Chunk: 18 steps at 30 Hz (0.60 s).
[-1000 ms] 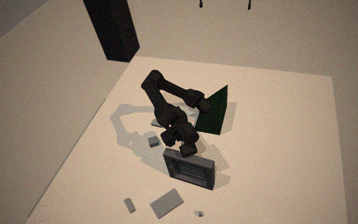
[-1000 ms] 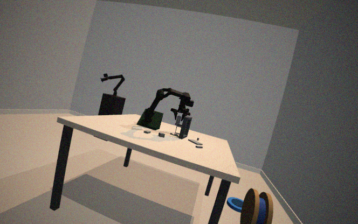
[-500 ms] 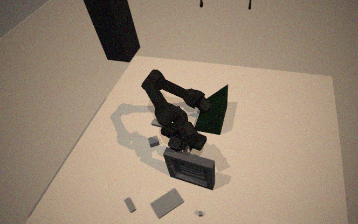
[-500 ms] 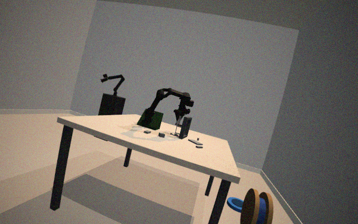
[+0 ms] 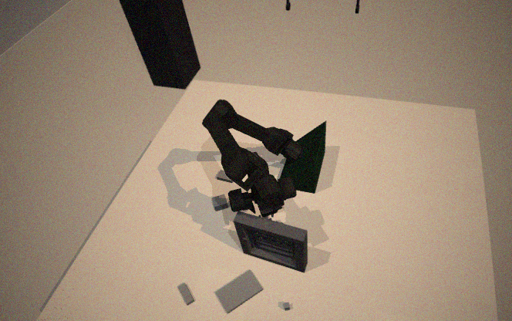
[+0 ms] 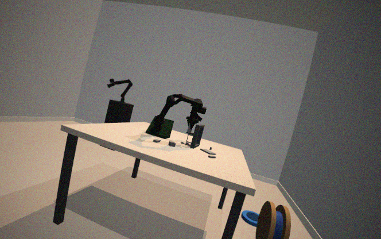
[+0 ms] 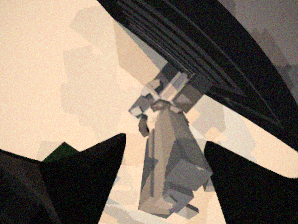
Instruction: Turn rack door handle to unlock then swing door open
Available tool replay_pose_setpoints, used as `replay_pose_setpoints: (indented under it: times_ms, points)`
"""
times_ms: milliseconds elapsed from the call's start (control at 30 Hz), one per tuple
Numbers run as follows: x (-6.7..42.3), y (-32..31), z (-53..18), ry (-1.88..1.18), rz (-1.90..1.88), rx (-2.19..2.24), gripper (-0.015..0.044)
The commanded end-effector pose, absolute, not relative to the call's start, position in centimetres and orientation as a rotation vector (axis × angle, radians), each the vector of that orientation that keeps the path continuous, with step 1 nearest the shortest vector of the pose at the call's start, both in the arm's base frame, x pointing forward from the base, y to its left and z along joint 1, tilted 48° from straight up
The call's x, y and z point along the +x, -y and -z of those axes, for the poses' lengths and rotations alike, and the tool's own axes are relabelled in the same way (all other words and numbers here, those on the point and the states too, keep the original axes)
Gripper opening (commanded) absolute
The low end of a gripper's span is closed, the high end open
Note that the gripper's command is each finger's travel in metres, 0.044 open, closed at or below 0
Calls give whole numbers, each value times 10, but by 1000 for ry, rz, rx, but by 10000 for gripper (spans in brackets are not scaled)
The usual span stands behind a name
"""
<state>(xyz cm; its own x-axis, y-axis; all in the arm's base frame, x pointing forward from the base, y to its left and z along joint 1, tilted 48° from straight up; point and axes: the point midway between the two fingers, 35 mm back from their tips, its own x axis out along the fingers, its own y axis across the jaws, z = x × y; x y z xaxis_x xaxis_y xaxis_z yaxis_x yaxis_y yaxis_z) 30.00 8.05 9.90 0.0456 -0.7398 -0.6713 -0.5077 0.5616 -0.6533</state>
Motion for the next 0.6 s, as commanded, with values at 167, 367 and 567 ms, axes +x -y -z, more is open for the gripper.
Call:
replay_pose_setpoints:
  times_ms: [167,367,567]
  points:
    - [300,-81,-99,-1706,-120,-1404,292]
    - [300,-81,-99,-1740,-387,-1619,292]
    - [300,-81,-99,-1746,-671,-1823,292]
